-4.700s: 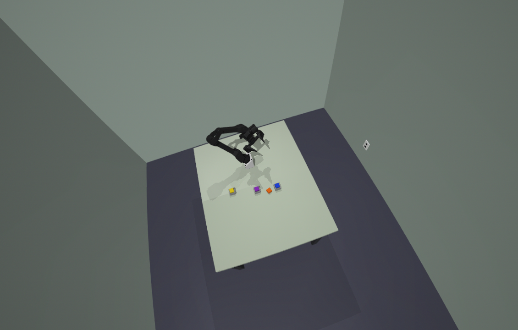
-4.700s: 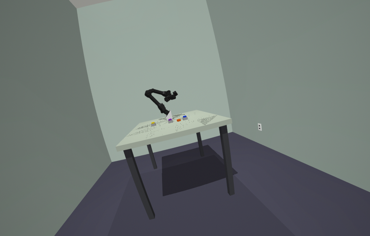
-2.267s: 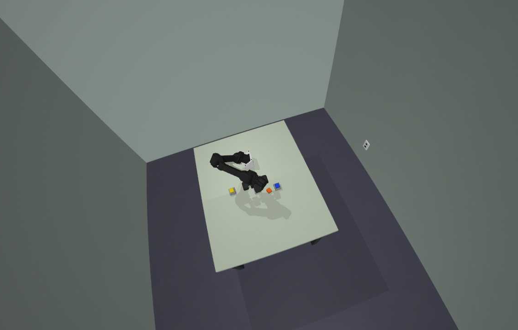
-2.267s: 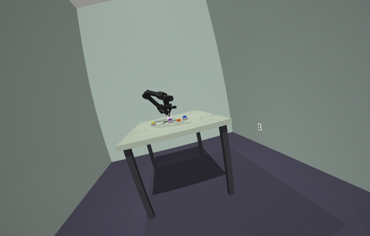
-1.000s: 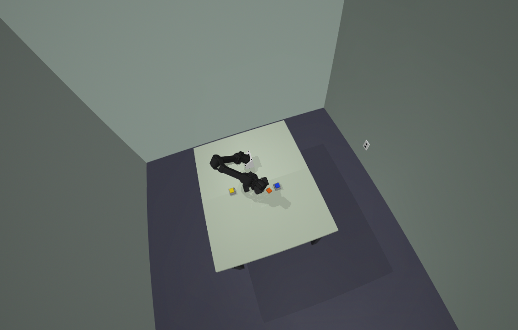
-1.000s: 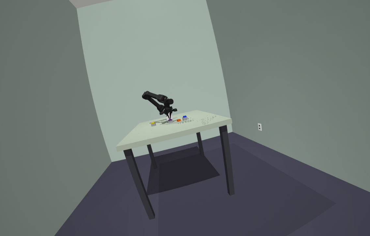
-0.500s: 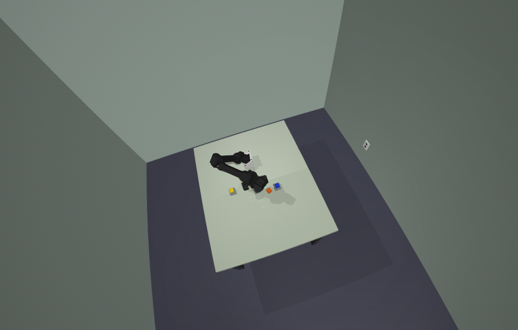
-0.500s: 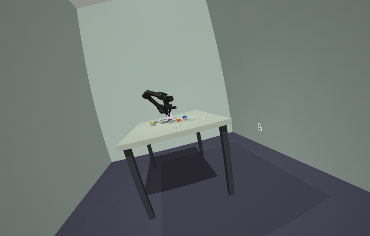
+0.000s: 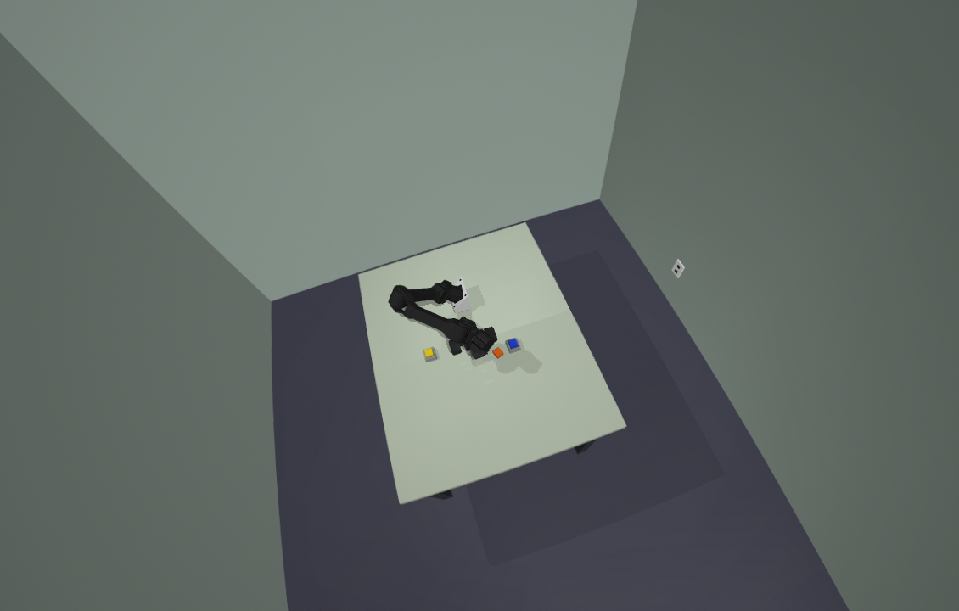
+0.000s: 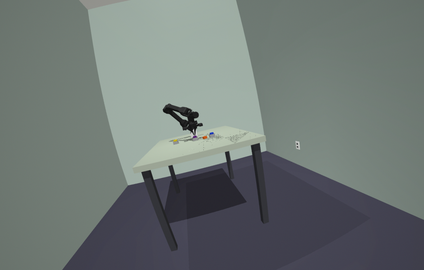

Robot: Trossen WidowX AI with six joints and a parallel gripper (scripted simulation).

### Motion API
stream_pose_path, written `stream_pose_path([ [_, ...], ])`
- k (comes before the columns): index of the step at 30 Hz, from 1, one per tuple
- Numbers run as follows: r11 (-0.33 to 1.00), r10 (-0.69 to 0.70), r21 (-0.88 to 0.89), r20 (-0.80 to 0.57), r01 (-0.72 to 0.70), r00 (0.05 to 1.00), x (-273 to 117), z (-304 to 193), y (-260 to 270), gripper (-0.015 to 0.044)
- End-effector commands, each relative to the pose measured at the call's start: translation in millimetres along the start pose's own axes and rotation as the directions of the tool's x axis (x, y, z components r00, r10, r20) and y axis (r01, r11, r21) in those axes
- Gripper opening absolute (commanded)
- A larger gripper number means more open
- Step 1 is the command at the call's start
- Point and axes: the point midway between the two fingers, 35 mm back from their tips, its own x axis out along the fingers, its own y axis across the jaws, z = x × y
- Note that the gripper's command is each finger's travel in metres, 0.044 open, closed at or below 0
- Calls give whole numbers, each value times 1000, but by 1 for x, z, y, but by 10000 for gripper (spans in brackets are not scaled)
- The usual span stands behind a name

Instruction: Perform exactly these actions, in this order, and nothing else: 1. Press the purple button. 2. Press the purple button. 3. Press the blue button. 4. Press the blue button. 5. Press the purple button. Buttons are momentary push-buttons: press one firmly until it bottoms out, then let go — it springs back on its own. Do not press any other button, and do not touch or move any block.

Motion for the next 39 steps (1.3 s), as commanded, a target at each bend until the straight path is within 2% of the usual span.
stream_pose_path([
  [1,1000,-6,-5,-6,6,1000,9,-2,-1,20],
  [26,1000,-7,-5,-6,7,1000,13,-2,-1,20],
  [30,1000,-5,-4,-6,5,1000,-18,-2,-1,20],
  [35,1000,-5,-5,-7,5,1000,-23,-2,-1,20],
  [39,1000,-3,-6,-7,2,1000,-72,-1,0,20],
])
